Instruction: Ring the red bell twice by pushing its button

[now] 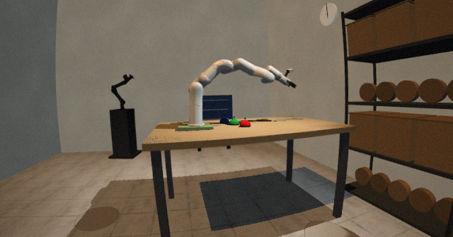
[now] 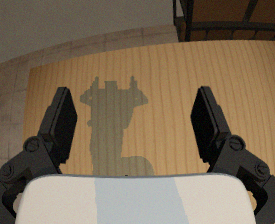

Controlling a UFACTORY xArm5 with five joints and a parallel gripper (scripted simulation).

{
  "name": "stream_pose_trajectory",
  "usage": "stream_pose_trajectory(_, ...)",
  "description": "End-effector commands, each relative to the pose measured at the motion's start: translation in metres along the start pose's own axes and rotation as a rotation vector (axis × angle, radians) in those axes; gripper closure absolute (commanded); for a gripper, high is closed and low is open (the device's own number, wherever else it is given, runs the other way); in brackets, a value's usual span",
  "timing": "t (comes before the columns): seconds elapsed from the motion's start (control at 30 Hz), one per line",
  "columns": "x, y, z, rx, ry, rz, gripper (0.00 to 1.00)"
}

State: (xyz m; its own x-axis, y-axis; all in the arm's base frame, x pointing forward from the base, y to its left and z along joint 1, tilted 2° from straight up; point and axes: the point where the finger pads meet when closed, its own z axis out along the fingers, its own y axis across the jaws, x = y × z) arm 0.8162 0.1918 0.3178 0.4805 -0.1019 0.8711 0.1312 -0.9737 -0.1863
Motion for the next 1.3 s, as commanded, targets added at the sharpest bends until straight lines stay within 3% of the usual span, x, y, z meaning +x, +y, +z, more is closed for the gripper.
stream_pose_trajectory(0.0,0.003,-0.001,-0.001,0.001,0.005,0.0,0.0)
stream_pose_trajectory(0.67,0.0,0.004,-0.005,-0.007,-0.014,0.017,0.0)
stream_pose_trajectory(0.73,-0.008,0.012,-0.012,-0.024,-0.052,0.053,0.0)
stream_pose_trajectory(0.83,-0.032,0.036,-0.035,-0.076,-0.155,0.151,0.0)
stream_pose_trajectory(0.93,-0.044,0.046,-0.047,-0.101,-0.199,0.194,0.0)
stream_pose_trajectory(0.97,-0.058,0.057,-0.061,-0.131,-0.247,0.243,0.0)
stream_pose_trajectory(1.1,-0.058,0.057,-0.061,-0.131,-0.247,0.243,0.0)
stream_pose_trajectory(1.17,-0.093,0.08,-0.096,-0.204,-0.35,0.352,0.0)
stream_pose_trajectory(1.23,-0.093,0.08,-0.096,-0.204,-0.35,0.352,0.0)
stream_pose_trajectory(1.27,-0.114,0.091,-0.117,-0.246,-0.404,0.41,0.0)
